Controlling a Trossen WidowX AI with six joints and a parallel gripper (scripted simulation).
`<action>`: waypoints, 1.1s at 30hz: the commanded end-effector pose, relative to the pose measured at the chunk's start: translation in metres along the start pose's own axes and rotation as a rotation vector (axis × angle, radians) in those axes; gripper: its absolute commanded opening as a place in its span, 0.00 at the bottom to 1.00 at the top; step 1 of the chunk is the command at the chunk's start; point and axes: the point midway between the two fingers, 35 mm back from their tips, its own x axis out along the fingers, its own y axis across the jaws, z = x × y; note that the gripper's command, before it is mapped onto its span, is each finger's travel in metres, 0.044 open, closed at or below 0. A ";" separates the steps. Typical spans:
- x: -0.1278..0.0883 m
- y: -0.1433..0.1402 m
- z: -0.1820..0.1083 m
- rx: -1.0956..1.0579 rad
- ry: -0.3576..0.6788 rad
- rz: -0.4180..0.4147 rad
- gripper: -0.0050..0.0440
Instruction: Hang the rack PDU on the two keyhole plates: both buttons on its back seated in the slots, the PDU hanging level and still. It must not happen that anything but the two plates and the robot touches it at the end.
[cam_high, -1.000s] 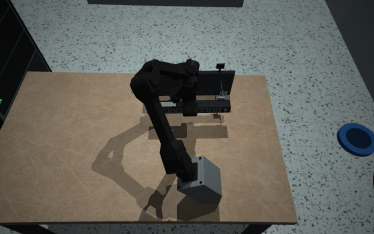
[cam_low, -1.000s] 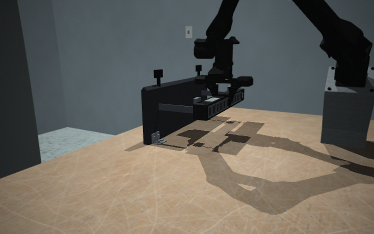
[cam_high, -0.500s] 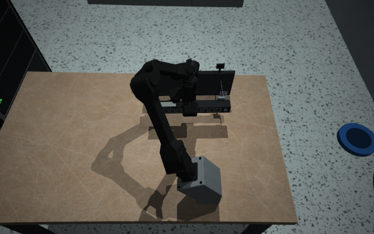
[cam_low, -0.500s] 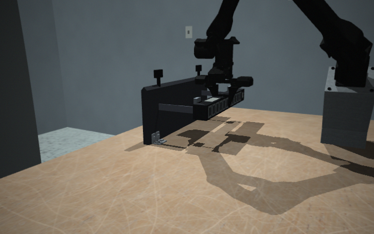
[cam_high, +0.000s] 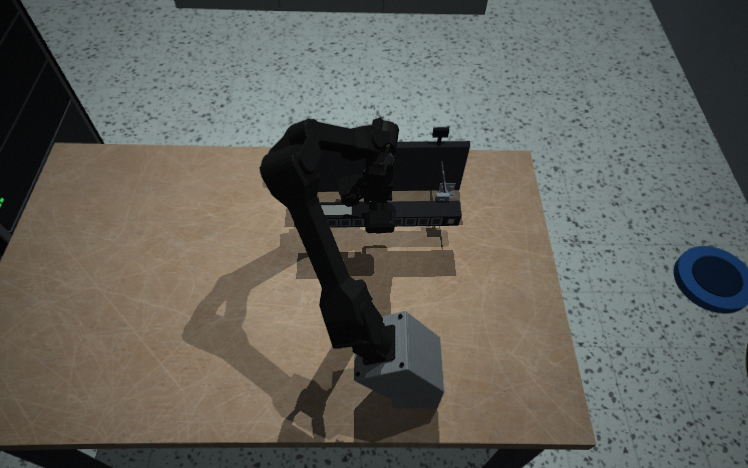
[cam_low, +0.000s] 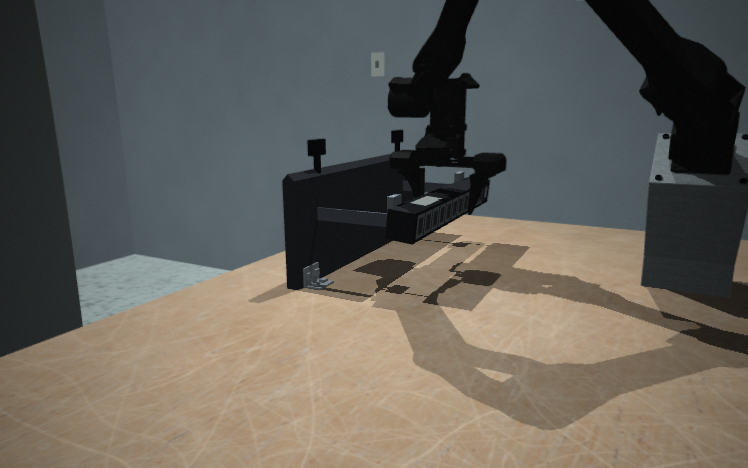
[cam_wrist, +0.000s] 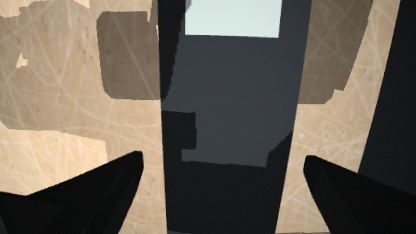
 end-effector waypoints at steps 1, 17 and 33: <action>-0.020 -0.011 0.004 -0.025 0.009 -0.041 1.00; -0.051 0.008 0.001 -0.015 0.011 -0.024 1.00; -0.051 0.086 -0.002 -0.013 0.011 -0.019 1.00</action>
